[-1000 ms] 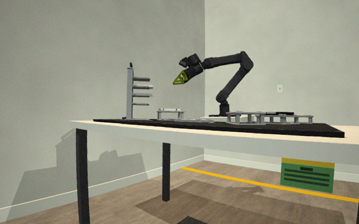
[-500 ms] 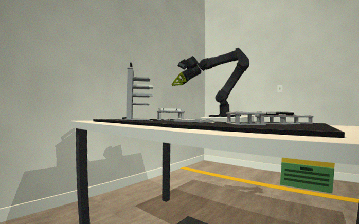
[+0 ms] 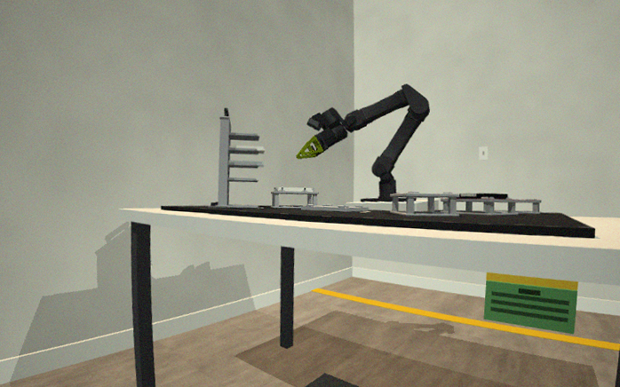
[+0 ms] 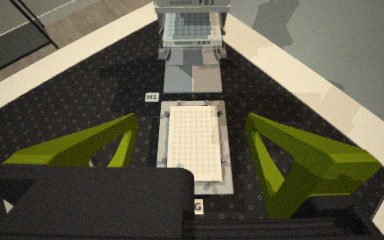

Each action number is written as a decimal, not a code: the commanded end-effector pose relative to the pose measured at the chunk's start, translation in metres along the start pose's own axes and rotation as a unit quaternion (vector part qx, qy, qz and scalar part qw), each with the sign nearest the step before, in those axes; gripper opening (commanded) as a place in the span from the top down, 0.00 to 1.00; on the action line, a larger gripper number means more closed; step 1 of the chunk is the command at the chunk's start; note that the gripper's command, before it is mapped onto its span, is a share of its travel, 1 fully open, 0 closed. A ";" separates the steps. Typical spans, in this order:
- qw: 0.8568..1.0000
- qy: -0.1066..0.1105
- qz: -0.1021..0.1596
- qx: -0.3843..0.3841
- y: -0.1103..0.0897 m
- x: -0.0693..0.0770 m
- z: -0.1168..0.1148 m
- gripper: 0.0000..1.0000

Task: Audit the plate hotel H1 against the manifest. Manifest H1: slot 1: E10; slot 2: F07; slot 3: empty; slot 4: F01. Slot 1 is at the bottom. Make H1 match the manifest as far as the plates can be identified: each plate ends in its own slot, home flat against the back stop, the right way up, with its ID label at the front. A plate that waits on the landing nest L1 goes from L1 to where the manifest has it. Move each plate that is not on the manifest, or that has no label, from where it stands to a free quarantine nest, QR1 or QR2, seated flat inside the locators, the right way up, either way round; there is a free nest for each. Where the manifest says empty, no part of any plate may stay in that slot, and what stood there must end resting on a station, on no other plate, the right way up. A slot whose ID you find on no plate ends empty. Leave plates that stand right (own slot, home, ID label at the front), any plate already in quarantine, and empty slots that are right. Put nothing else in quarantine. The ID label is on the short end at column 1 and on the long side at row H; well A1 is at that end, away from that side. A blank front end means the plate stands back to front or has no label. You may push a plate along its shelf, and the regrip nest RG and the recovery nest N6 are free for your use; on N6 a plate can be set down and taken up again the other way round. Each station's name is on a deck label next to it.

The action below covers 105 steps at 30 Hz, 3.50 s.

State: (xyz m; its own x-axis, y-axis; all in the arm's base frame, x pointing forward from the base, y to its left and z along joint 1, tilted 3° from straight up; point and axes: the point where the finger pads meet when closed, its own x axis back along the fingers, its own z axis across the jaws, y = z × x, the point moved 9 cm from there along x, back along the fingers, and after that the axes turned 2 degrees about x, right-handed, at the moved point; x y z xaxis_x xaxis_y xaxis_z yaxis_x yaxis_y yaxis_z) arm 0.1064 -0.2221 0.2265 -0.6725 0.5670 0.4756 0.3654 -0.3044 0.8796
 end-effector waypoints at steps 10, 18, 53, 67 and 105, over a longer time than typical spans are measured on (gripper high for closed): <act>1.000 -0.001 -0.016 0.009 -0.020 -0.015 -0.001 0.00; 1.000 -0.001 -0.016 0.009 -0.036 -0.025 -0.002 0.00; 1.000 -0.001 -0.016 0.009 -0.065 -0.042 -0.001 0.00; 1.000 -0.001 -0.015 0.009 -0.079 -0.035 -0.001 0.00; 1.000 -0.001 -0.015 0.009 -0.115 -0.033 0.000 0.00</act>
State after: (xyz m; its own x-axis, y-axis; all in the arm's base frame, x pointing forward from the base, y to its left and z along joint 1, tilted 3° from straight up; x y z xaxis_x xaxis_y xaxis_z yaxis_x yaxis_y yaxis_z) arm 0.0858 -0.2045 0.1072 -0.6750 0.5719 0.4661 0.3622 -0.2935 0.8847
